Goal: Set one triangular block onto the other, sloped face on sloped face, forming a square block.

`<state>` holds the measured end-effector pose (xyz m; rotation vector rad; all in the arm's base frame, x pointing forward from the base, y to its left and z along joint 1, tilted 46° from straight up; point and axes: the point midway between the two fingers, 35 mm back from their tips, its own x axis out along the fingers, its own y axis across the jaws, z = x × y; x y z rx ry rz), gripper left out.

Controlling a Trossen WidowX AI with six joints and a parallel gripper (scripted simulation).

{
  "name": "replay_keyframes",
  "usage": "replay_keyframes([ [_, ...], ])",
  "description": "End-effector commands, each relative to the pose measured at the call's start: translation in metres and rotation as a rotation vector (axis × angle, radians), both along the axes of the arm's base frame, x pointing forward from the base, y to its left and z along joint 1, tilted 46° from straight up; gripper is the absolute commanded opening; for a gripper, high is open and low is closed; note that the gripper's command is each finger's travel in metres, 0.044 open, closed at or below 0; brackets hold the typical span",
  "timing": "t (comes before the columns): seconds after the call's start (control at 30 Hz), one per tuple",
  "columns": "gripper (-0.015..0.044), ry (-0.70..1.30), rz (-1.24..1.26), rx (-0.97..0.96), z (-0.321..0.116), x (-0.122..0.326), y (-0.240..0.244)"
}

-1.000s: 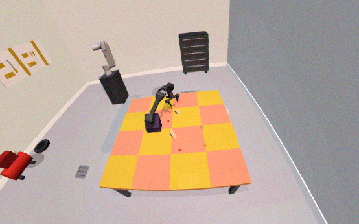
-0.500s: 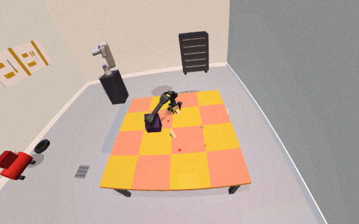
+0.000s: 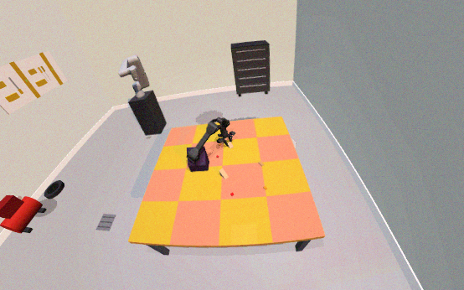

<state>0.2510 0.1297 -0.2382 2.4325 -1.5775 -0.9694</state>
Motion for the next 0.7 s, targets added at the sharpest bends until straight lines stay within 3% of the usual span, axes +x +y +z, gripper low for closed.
replay_keyframes([
  [0.0, 0.0151, -0.001, -0.002, 0.001, 0.0, 0.0, 0.0],
  [0.13, 0.0124, -0.001, -0.002, 0.001, 0.0, 0.0, 0.0],
  [0.3, 0.0, -0.001, -0.002, 0.001, 0.002, 0.0, 0.002],
  [0.67, 0.0, 0.002, 0.0, 0.004, 0.036, 0.001, 0.039],
])
